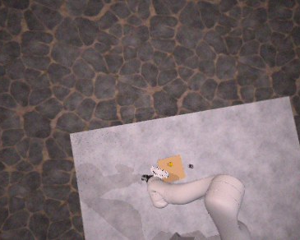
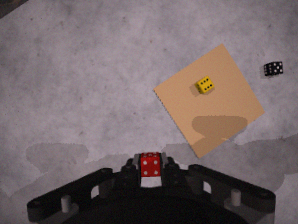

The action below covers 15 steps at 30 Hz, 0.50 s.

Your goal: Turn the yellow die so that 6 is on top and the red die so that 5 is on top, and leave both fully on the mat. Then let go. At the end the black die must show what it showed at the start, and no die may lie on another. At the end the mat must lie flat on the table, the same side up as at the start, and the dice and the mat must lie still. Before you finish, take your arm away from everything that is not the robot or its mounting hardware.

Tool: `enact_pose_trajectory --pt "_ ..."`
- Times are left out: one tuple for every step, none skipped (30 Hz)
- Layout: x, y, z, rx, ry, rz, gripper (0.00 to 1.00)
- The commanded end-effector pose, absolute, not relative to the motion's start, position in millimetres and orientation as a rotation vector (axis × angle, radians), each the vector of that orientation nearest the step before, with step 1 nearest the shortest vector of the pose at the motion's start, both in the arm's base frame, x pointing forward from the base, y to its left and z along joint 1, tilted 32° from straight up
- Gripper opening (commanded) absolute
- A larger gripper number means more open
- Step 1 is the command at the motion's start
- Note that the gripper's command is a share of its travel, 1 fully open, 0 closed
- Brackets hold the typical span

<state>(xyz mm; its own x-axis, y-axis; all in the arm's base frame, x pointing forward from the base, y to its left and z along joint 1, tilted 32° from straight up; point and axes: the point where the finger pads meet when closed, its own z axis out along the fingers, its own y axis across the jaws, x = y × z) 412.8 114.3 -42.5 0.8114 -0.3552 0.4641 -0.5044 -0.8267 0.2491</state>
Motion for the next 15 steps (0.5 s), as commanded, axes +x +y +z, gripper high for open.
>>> enact_pose_trajectory --pt "414.3 118.4 -42.0 2.631 -0.699 0.593 0.15" --pt "414.8 118.8 -41.9 2.628 -0.725 0.600 0.15" --pt "415.4 119.2 -41.8 2.624 -0.748 0.606 0.15" --pt "415.4 119.2 -41.8 2.624 -0.748 0.606 0.15" --pt "415.4 119.2 -41.8 2.624 -0.748 0.606 0.15" --pt "415.8 119.5 -41.8 2.621 -0.769 0.611 0.15" --pt "416.2 119.8 -41.7 2.619 -0.788 0.616 0.15" --pt "416.6 120.0 -41.7 2.616 -0.805 0.621 0.15" --pt "417.0 120.3 -41.7 2.614 -0.820 0.625 0.15" --pt "417.3 120.5 -41.6 2.612 -0.833 0.628 0.15" --pt "417.5 120.6 -41.6 2.610 -0.844 0.631 0.15" --pt "417.7 120.8 -41.6 2.608 -0.854 0.633 0.15" --pt "417.9 120.9 -41.5 2.607 -0.861 0.635 0.15" --pt "418.0 121.0 -41.5 2.606 -0.868 0.637 0.15" --pt "418.2 121.1 -41.5 2.605 -0.872 0.638 0.15"
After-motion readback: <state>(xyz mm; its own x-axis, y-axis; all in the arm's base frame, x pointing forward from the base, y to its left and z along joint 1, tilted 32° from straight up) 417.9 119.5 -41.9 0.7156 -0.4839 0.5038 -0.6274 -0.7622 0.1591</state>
